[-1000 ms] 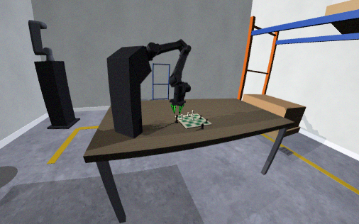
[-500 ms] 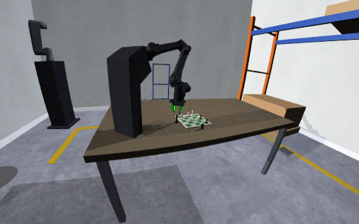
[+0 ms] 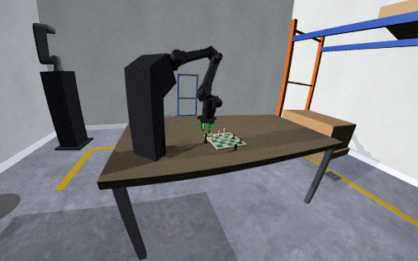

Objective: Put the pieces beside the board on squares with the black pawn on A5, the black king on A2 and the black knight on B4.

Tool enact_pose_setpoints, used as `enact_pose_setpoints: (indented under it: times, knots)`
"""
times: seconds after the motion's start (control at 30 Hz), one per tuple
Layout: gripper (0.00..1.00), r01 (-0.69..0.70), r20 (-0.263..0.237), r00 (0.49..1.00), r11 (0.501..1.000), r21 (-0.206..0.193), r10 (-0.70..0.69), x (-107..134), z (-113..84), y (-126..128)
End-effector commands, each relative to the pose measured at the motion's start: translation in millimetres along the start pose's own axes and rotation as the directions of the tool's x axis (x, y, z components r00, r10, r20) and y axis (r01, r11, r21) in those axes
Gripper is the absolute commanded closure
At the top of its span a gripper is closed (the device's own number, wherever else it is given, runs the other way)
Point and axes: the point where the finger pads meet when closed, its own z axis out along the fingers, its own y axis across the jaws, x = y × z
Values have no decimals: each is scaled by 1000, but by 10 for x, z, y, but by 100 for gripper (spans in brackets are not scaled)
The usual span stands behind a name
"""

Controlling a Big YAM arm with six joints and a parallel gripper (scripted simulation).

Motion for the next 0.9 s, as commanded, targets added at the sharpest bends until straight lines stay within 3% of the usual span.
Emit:
enact_pose_setpoints:
  times: [0.0,0.87]
  knots:
    - [61,-14,-17,1000,1000,4,14,151,-77,29]
    - [61,-16,-19,1000,1000,4,17,172,-87,37]
